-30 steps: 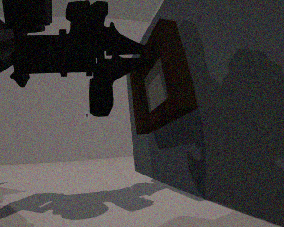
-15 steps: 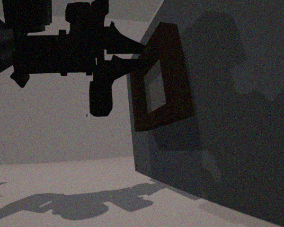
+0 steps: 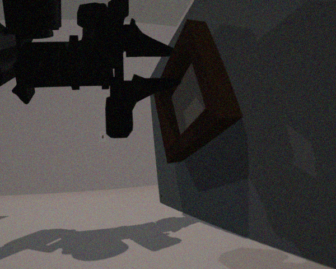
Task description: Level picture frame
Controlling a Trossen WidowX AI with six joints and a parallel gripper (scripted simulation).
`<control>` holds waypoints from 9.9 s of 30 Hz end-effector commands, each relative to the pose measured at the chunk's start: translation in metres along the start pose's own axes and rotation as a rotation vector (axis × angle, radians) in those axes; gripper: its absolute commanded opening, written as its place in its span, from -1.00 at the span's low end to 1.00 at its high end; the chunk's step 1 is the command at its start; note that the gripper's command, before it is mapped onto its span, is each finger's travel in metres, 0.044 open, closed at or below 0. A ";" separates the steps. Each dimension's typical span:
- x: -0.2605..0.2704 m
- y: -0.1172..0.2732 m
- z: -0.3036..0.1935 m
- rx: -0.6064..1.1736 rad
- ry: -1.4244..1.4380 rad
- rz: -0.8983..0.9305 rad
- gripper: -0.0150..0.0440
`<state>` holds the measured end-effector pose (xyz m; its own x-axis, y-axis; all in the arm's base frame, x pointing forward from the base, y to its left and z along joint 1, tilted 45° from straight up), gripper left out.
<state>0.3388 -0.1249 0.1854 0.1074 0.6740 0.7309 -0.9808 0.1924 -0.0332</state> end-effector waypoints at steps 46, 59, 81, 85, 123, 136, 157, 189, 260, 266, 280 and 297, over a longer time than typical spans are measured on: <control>0.052 0.128 -0.015 0.007 0.464 -0.001 0.39; 0.052 0.128 -0.015 0.007 0.464 -0.001 0.39; 0.052 0.128 -0.015 0.007 0.464 -0.001 0.39; 0.052 0.128 -0.015 0.007 0.464 -0.001 0.39; 0.052 0.128 -0.015 0.007 0.464 -0.001 0.39; -0.001 0.119 -0.002 0.006 0.193 -0.002 0.39; -0.001 0.113 -0.002 0.006 0.193 -0.001 0.39; -0.001 0.036 -0.004 0.002 0.191 0.001 0.39; -0.001 -0.004 -0.003 0.000 0.191 0.003 0.39; -0.001 -0.004 -0.003 0.000 0.191 0.003 0.28; -0.001 -0.004 -0.003 0.000 0.191 0.003 -0.04; -0.001 -0.004 -0.003 0.000 0.191 0.003 -0.49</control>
<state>0.3429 -0.1238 0.1826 0.1320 0.7973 0.5890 -0.9817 0.1872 -0.0335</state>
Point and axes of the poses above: the point midway between the two fingers, 35 mm back from their tips, its own y axis back along the fingers, its own x axis across the jaws, z = x × y, the point moved 2 cm from there along y, back along the fingers, and after that the axes turned 2 degrees about -y, right-handed, at the moved point
